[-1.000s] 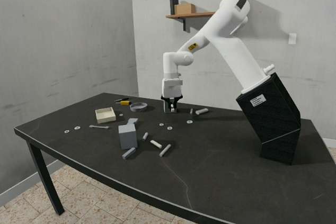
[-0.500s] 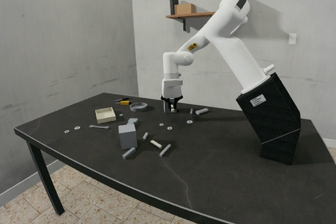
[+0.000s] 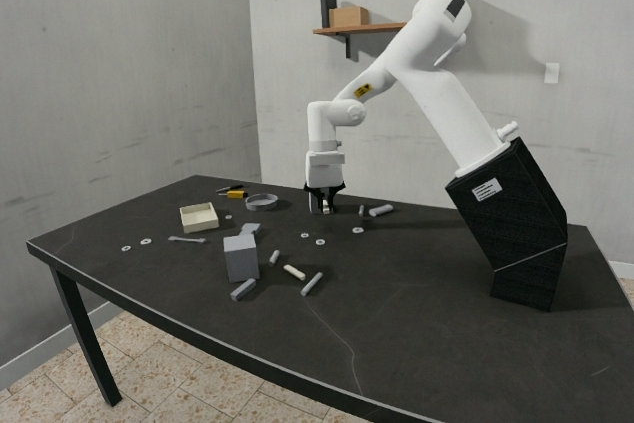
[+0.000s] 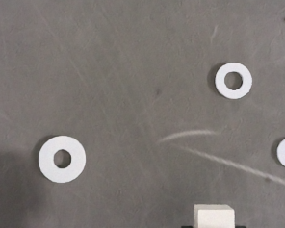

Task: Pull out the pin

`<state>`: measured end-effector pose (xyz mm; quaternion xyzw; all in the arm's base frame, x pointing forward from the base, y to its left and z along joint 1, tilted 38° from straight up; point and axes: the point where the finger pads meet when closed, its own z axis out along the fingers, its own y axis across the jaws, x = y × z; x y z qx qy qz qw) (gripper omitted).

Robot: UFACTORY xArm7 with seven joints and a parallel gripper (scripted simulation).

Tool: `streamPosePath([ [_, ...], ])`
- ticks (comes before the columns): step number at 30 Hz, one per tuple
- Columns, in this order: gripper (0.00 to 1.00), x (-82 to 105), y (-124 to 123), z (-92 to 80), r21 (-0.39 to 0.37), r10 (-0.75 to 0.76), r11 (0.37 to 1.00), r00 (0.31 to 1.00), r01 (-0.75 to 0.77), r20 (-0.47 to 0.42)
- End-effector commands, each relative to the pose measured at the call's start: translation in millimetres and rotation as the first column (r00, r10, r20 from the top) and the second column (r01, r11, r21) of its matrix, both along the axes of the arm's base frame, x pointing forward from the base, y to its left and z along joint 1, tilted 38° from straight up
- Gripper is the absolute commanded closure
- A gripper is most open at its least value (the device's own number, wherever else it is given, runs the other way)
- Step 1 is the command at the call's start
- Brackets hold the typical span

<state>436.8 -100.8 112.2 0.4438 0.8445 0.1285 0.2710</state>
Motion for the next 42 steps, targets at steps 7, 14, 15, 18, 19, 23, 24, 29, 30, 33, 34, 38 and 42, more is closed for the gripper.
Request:
streamPosePath([
  [7,1.00,1.5,0,-0.7,0.000,0.000,1.000,1.000,0.000,0.001],
  [14,1.00,5.9,1,-7.6,0.000,0.000,1.000,1.000,0.000,0.001],
  [15,1.00,6.2,1,-8.1,0.000,0.000,1.000,1.000,0.000,0.001],
  [18,1.00,6.2,1,-8.2,0.000,0.000,1.000,1.000,0.000,0.001],
  [19,1.00,6.2,1,-8.2,0.000,0.000,1.000,1.000,0.000,0.001],
  [23,1.00,6.2,1,-8.2,0.000,0.000,1.000,1.000,0.000,0.001],
  [24,1.00,6.2,1,-8.2,0.000,0.000,1.000,1.000,0.000,0.001],
  [29,1.00,9.2,1,-12.6,0.000,0.000,1.000,1.000,0.000,0.001],
  [30,1.00,10.1,1,-14.0,0.000,0.000,1.000,1.000,0.000,0.001],
  [33,1.00,11.1,1,-15.6,0.000,0.000,1.000,1.000,0.000,0.001],
  [34,1.00,11.1,1,-15.6,0.000,0.000,1.000,1.000,0.000,0.001],
  [38,1.00,11.1,1,-15.6,0.000,0.000,1.000,1.000,0.000,0.001],
  [42,1.00,11.1,1,-15.7,0.000,0.000,1.000,1.000,0.000,0.001],
])
